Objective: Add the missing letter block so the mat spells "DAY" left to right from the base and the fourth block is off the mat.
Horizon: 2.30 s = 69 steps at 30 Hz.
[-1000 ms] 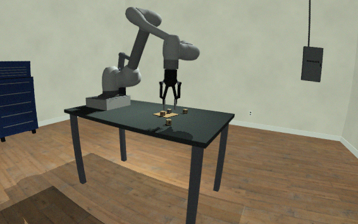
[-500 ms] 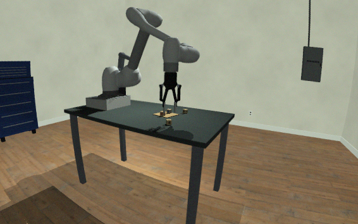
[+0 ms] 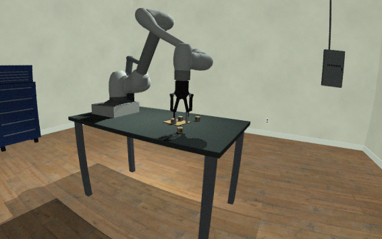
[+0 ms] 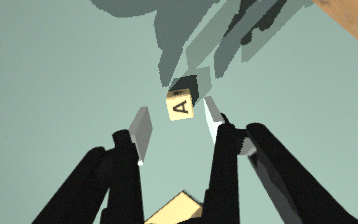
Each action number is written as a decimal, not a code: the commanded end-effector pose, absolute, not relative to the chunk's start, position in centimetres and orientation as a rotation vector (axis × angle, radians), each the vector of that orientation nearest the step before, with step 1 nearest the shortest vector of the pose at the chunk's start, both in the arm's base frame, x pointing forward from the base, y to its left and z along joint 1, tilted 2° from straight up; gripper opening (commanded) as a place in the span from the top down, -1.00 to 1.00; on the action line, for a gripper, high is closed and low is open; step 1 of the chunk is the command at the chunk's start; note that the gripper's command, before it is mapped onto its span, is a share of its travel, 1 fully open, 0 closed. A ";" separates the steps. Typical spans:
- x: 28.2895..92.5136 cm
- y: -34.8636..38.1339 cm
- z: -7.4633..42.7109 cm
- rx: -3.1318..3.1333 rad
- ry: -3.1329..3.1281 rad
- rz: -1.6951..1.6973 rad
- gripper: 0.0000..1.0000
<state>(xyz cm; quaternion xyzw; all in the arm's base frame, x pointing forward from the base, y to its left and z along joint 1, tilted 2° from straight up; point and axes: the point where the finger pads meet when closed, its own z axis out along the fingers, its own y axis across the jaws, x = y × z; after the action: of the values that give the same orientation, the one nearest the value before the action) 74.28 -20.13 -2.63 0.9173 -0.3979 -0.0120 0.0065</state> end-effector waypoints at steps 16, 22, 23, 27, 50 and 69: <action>73.8 -20.0 -4.1 2.873 -1.232 -0.047 0.20; 73.8 -20.0 -4.1 2.873 -1.232 -0.047 0.20; 73.8 -20.0 -4.1 2.873 -1.232 -0.047 0.20; 73.8 -20.0 -4.1 2.873 -1.232 -0.047 0.20; 73.8 -20.0 -4.1 2.873 -1.232 -0.047 0.20; 73.8 -20.0 -4.1 2.873 -1.232 -0.047 0.20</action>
<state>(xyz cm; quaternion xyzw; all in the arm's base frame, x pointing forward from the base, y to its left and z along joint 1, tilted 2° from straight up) 74.24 -20.12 -3.75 0.9174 -0.3978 -0.0121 0.0065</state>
